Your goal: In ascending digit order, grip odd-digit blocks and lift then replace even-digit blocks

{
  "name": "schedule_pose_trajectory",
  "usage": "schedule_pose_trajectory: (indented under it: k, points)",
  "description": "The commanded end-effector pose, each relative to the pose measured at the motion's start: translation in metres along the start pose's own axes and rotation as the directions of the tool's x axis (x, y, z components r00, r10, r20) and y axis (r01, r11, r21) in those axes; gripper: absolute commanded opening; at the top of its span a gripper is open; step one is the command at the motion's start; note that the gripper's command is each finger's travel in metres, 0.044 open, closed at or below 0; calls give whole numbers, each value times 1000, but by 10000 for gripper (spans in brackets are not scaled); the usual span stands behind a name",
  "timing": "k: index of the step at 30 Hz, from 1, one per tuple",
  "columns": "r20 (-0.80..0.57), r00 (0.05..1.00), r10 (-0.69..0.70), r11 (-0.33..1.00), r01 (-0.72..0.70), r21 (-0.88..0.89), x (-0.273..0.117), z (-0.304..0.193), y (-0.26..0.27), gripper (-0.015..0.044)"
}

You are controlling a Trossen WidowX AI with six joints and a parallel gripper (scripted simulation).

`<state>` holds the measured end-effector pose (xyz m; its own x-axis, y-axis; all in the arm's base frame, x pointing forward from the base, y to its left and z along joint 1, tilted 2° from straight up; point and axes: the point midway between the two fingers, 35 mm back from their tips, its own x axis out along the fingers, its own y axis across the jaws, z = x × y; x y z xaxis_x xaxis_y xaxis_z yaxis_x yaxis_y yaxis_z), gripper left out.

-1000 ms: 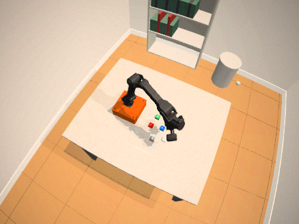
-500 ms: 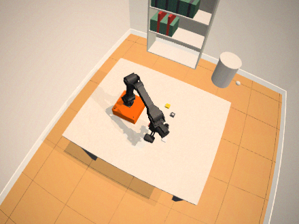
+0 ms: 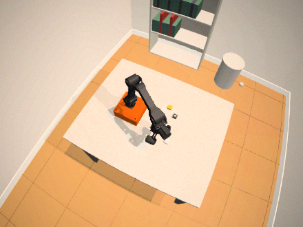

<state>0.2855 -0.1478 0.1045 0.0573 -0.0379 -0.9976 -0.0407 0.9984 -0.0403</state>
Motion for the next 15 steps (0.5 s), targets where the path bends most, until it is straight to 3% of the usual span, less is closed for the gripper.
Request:
schedule_pose_trajectory:
  k: [1,7,15]
  points:
    - [-5,1000,-1,1000,1,6,-1,-4,10,400]
    - [-8,1000,6,1000,-6,6,0,-46,88,400]
    - [-9,1000,7,1000,-7,6,1,-52,96,400]
